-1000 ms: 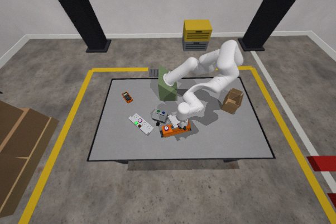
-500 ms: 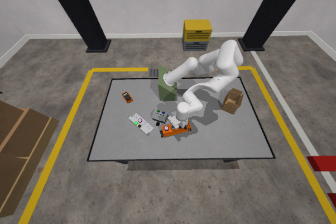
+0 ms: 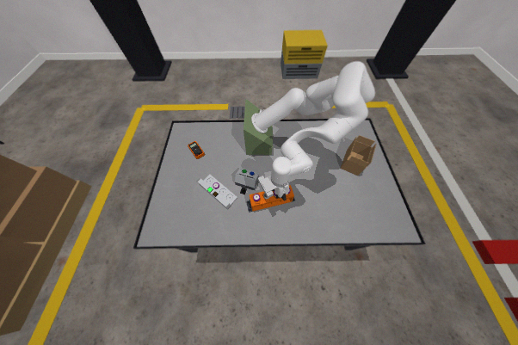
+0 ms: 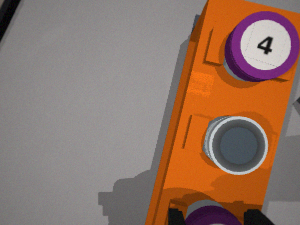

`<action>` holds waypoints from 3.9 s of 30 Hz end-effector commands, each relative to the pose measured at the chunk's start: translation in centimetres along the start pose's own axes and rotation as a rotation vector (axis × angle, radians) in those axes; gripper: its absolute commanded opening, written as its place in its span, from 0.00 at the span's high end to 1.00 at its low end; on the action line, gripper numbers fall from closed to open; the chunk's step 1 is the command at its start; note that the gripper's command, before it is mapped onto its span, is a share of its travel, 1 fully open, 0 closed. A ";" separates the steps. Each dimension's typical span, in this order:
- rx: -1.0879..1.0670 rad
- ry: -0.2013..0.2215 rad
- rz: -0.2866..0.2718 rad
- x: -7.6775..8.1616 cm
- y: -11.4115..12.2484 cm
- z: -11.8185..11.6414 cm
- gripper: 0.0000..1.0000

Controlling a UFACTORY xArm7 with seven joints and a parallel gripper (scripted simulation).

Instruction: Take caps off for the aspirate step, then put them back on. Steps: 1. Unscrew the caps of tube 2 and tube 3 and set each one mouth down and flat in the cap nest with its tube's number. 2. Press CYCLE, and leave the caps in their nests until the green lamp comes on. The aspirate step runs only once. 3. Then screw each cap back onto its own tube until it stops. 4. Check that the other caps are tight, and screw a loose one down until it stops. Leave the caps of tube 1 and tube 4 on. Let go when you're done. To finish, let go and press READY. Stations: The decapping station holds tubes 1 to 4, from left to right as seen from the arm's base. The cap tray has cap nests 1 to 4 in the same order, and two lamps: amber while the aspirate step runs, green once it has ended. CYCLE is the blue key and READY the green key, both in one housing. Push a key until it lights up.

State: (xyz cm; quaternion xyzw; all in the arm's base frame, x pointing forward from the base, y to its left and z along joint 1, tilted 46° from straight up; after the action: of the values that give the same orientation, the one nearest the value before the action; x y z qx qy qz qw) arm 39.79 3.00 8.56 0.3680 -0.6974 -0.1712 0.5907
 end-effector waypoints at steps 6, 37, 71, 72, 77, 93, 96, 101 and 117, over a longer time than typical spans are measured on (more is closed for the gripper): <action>-0.273 0.000 0.005 0.1 -0.1 -0.2 1.00; -0.585 0.000 0.005 0.1 0.0 -0.2 0.54; 0.553 0.003 0.005 0.2 0.0 -0.2 0.54; 0.553 0.003 0.005 0.2 0.0 -0.2 0.54; 0.553 0.003 0.005 0.2 0.0 -0.2 1.00; 0.403 0.002 0.005 0.2 -0.1 -0.2 1.00; 0.253 0.002 0.005 0.2 0.0 -0.2 1.00; 0.005 0.001 0.005 0.1 -0.1 -0.2 1.00; -0.677 -0.002 0.005 0.1 -0.1 -0.2 1.00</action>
State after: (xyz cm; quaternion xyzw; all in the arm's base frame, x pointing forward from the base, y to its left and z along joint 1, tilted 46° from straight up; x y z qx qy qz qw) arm 39.65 3.01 8.45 0.2306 -0.6457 -0.3268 0.6504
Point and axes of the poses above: the point where the finger pads meet when closed, its own x axis back along the fingers, its own z axis across the jaws, y = z × x, the point moved 7 cm from there along x, back along the fingers, and after that the axes turned 8 degrees about -x, right-handed, at the moved point
